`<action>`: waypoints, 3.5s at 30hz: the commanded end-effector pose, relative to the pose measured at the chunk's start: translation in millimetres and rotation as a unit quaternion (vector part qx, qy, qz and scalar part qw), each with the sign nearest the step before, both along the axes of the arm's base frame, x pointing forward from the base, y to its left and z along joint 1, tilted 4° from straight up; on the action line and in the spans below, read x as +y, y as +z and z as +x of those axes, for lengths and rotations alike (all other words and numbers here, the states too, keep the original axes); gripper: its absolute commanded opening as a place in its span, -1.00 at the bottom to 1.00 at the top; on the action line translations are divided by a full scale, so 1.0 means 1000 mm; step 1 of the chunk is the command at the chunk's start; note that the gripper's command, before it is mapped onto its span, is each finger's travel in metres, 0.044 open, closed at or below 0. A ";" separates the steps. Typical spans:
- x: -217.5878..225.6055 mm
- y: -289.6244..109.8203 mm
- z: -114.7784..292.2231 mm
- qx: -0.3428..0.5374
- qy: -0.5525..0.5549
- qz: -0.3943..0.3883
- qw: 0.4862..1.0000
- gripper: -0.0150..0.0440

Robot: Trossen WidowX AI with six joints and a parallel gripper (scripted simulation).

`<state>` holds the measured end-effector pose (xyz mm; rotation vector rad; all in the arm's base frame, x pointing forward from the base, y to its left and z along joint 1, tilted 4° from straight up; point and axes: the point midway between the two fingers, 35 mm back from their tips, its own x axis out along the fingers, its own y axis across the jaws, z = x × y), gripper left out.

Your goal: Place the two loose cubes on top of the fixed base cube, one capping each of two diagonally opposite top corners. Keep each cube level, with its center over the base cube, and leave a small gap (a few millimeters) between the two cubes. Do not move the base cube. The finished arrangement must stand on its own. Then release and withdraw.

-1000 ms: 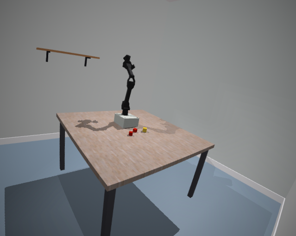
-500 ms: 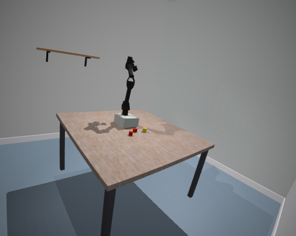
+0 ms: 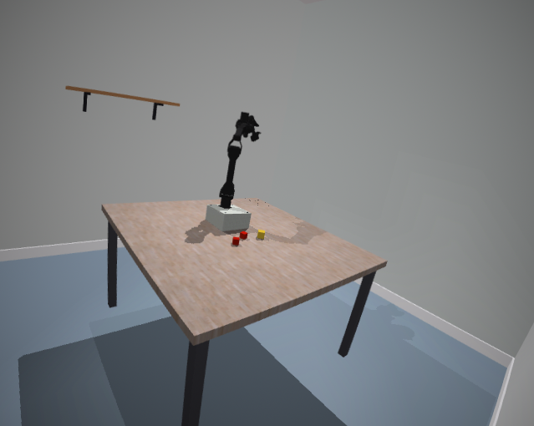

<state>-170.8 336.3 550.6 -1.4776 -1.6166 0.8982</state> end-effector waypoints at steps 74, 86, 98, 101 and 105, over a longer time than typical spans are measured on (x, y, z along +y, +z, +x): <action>-0.286 -0.411 0.586 0.692 -0.700 0.106 0.138 0.41; -0.407 -0.460 0.551 0.696 -0.662 0.244 -0.133 0.41; -0.493 -0.498 0.485 0.639 -0.562 0.366 -0.377 0.41; -0.497 -0.500 0.480 0.634 -0.553 0.373 -0.392 0.41; -0.497 -0.502 0.480 0.634 -0.553 0.373 -0.392 0.41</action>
